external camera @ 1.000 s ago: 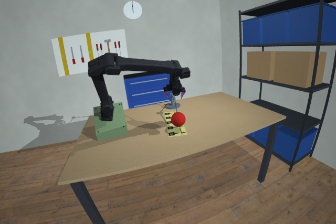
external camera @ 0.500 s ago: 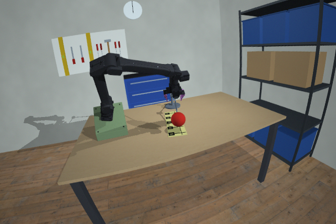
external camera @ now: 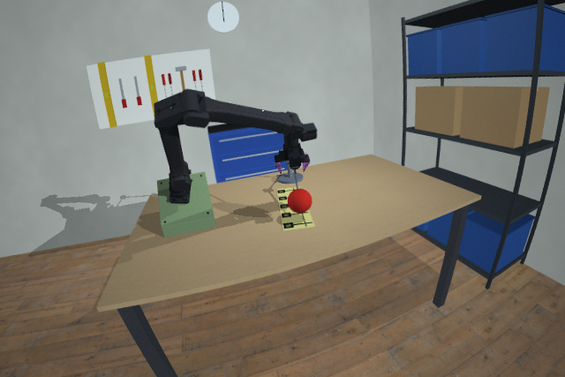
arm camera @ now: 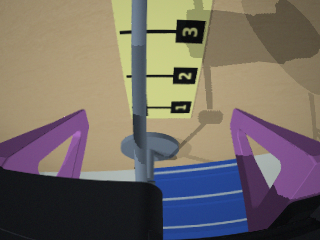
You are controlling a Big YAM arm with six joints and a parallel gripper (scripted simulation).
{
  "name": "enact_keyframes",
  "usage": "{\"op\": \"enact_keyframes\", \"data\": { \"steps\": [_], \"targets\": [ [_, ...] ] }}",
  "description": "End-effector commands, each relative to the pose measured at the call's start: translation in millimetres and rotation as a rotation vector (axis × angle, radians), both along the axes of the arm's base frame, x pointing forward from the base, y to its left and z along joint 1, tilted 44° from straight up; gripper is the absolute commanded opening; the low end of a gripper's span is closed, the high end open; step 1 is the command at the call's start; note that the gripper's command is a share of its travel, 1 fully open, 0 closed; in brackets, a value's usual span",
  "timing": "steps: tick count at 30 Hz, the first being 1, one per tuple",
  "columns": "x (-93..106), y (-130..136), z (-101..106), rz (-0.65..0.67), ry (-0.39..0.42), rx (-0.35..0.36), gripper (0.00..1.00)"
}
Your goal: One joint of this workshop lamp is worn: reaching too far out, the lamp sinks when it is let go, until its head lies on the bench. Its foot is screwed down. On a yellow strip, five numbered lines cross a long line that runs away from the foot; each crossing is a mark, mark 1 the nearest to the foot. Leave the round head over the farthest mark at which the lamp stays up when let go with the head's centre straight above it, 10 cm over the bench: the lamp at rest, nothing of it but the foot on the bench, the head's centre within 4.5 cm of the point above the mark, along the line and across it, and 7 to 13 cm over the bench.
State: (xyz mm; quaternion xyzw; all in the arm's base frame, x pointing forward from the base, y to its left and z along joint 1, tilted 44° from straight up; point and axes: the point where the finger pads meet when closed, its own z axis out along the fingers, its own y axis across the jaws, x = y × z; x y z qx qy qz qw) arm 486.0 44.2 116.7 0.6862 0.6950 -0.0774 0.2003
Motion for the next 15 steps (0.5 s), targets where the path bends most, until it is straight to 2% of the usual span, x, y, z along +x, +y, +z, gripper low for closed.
{"op": "enact_keyframes", "data": {
  "steps": [1,15],
  "targets": [
    [7.4,-8,-6,-0.004,-0.013,0.001,1.0],
    [14.8,-21,-16,-0.013,-0.021,0.002,1.0]
  ]
}}
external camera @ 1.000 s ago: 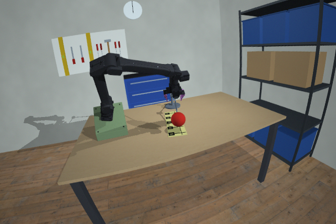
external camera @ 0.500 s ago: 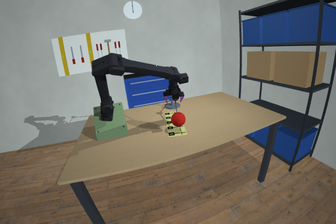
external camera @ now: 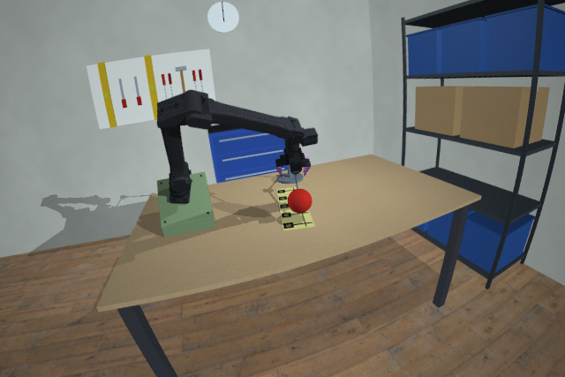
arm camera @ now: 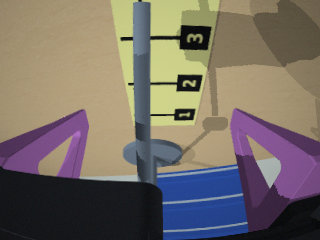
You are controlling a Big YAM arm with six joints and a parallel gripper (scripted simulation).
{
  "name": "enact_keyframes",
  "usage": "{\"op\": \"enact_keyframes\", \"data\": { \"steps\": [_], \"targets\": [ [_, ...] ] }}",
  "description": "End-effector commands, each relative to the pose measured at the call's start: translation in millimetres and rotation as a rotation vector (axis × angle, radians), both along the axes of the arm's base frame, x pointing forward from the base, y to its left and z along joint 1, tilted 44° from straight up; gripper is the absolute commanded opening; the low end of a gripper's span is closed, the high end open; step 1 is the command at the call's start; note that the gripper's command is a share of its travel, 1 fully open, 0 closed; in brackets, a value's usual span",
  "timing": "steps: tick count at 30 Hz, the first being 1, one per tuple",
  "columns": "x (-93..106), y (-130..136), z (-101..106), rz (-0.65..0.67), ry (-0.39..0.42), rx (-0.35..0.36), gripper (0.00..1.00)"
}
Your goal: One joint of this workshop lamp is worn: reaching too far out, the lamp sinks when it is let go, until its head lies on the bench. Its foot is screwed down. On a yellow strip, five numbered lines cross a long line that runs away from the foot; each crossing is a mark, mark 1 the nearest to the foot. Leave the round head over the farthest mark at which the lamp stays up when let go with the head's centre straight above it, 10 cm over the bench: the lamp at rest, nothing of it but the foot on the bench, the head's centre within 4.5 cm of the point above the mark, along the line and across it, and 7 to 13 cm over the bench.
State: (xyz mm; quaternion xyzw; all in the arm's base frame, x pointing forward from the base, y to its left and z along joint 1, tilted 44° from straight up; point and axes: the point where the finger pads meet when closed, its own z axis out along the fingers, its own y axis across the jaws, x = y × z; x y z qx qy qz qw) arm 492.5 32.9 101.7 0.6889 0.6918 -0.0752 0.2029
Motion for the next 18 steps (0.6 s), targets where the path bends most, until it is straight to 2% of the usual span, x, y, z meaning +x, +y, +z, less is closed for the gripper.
{"op": "enact_keyframes", "data": {
  "steps": [1,18],
  "targets": [
    [9.0,-11.4,-1.3,-0.007,-0.014,0.002,1.0],
    [11.7,-16.7,-3.4,-0.012,-0.017,0.002,1.0]
  ]
}}
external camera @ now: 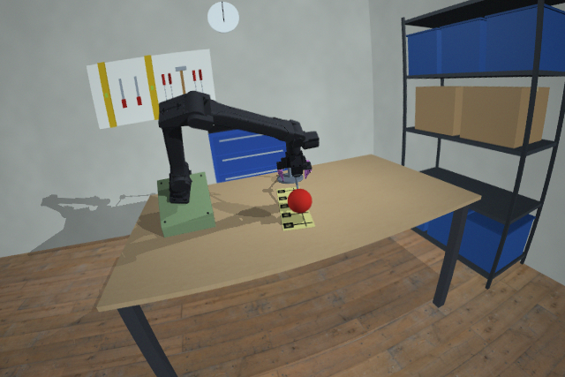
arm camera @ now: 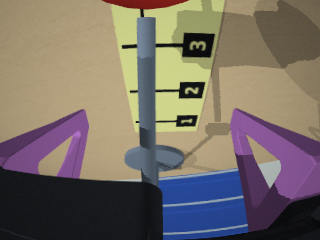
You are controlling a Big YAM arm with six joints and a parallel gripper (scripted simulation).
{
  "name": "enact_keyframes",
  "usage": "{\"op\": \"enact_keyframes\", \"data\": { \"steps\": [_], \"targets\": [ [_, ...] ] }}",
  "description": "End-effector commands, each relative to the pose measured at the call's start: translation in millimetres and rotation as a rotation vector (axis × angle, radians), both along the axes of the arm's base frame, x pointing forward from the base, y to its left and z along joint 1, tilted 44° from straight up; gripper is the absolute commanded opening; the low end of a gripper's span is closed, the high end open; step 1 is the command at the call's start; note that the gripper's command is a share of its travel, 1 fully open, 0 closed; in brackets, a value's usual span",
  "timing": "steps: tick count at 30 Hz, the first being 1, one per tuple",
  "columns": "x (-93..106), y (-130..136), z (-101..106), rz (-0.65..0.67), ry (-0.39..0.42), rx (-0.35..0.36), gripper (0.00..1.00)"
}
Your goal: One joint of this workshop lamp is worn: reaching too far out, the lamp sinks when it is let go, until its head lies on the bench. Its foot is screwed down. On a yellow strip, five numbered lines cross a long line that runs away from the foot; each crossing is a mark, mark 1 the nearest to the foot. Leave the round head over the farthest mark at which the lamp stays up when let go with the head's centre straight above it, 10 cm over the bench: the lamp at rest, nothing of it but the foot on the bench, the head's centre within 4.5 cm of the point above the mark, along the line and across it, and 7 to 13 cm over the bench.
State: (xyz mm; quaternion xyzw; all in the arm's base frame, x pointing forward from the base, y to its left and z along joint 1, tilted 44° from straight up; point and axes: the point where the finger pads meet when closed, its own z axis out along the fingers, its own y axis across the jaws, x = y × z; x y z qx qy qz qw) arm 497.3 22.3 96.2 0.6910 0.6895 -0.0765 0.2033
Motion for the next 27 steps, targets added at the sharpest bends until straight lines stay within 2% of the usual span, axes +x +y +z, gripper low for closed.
{"op": "enact_keyframes", "data": {
  "steps": [1,27],
  "targets": [
    [7.0,-6.1,2.1,-0.005,-0.017,0.004,1.0],
    [10.1,-10.6,1.5,-0.005,-0.017,0.004,1.0]
  ]
}}
